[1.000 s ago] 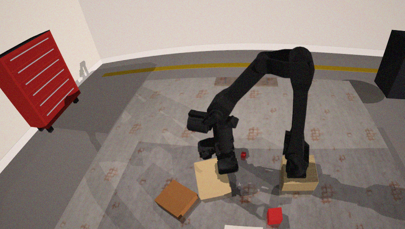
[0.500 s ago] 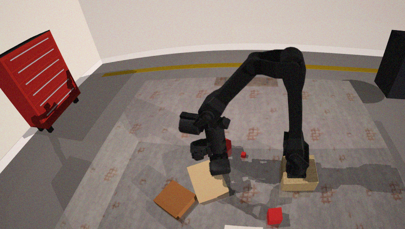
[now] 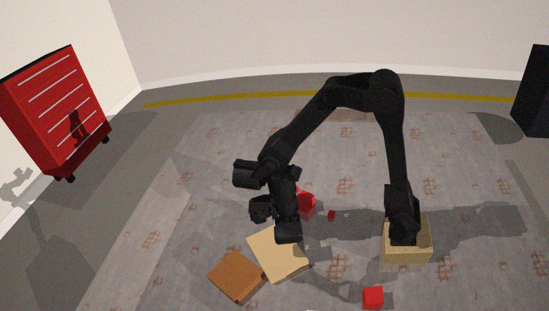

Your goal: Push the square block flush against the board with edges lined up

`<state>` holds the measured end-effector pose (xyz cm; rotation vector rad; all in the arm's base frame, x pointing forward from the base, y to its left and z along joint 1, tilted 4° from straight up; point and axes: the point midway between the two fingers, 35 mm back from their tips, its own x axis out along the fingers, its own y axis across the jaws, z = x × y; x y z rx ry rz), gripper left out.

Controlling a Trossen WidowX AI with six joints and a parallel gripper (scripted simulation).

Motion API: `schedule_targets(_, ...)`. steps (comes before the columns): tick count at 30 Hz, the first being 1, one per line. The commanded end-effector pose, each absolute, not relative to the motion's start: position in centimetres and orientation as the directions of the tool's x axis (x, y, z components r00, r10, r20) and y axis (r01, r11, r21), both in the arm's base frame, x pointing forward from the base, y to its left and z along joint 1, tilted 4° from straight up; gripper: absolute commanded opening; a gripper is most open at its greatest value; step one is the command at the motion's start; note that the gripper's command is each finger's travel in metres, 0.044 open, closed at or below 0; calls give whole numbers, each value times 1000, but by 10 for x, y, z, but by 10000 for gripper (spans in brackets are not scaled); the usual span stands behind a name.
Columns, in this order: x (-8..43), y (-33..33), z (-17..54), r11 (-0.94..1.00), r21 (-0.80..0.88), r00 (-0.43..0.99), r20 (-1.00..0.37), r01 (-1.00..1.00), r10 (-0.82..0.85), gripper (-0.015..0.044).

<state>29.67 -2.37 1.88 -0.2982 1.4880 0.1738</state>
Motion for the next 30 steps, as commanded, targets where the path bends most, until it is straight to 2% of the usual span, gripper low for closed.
schedule_targets(1, 302, -19, 16, 952, -81, 73, -995, -296, -62, 0)
schedule_targets(13, 317, -9, 17, 952, -81, 74, -995, -296, -61, 0)
schedule_targets(30, 294, -19, 14, 952, -81, 73, -995, -296, -62, 0)
